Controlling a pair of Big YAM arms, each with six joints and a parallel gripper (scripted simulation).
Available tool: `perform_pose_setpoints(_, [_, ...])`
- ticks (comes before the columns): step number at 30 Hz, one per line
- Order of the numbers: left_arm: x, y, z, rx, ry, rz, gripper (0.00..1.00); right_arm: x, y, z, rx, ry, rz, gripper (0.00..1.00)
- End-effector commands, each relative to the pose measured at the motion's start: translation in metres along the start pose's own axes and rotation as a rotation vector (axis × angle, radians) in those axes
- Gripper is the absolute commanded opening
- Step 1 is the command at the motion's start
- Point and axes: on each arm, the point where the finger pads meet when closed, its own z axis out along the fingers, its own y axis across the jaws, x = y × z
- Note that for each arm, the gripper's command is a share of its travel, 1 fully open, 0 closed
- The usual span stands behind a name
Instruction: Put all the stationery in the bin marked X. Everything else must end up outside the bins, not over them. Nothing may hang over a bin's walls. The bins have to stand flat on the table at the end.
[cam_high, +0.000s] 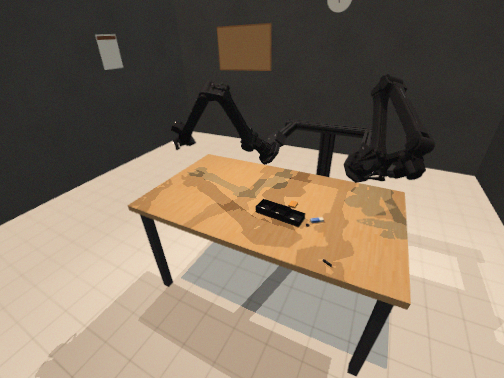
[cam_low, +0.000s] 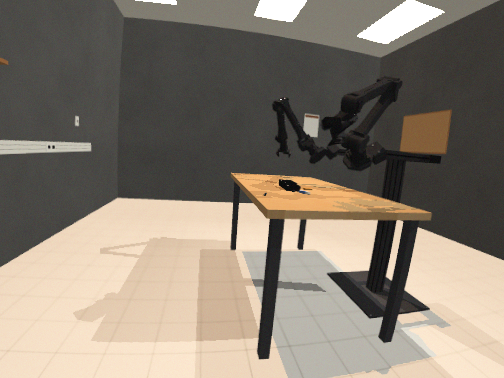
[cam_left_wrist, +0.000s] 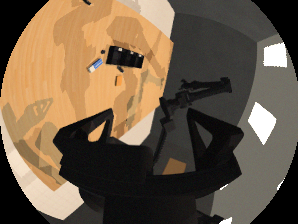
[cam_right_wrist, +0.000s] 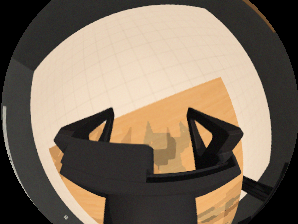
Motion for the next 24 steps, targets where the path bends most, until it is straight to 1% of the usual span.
perform_pose_setpoints(1, [0.003, 0.000, 0.000, -0.001, 0.000, -0.029, 1.00, 0.000, 0.000, 0.000, 0.000, 0.000, 0.000, 1.00])
perform_pose_setpoints(9, [0.003, 0.000, 0.000, -0.001, 0.000, -0.029, 1.00, 0.000, 0.000, 0.000, 0.000, 0.000, 0.000, 1.00])
perform_pose_setpoints(10, [0.003, 0.000, 0.000, -0.001, 0.000, -0.029, 1.00, -0.035, 0.017, -0.018, -0.026, -0.050, -0.014, 1.00])
perform_pose_setpoints(13, [0.003, 0.000, 0.000, -0.001, 0.000, -0.029, 1.00, -0.049, 0.017, -0.035, -0.026, -0.051, -0.017, 1.00])
perform_pose_setpoints(17, [0.003, 0.000, 0.000, -0.001, 0.000, -0.029, 1.00, -0.050, 0.018, -0.036, -0.026, -0.051, -0.017, 1.00])
perform_pose_setpoints(18, [0.003, 0.000, 0.000, -0.001, 0.000, -0.029, 1.00, -0.023, -0.003, -0.037, -0.015, -0.004, -0.054, 1.00])
perform_pose_setpoints(19, [0.003, 0.000, 0.000, -0.001, 0.000, -0.029, 1.00, -0.018, 0.018, -0.036, -0.072, 0.014, -0.098, 1.00])
perform_pose_setpoints(20, [0.003, 0.000, 0.000, -0.001, 0.000, -0.029, 1.00, -0.027, 0.040, -0.040, -0.114, 0.007, -0.130, 1.00])
perform_pose_setpoints(22, [0.003, 0.000, 0.000, -0.001, 0.000, -0.029, 1.00, -0.020, 0.055, -0.038, -0.107, 0.007, -0.126, 1.00])
perform_pose_setpoints(23, [0.003, 0.000, 0.000, -0.001, 0.000, -0.029, 1.00, -0.014, 0.050, -0.029, -0.093, 0.024, -0.123, 1.00])
perform_pose_setpoints(24, [0.003, 0.000, 0.000, -0.001, 0.000, -0.029, 1.00, -0.012, 0.048, -0.027, -0.089, 0.029, -0.122, 1.00])
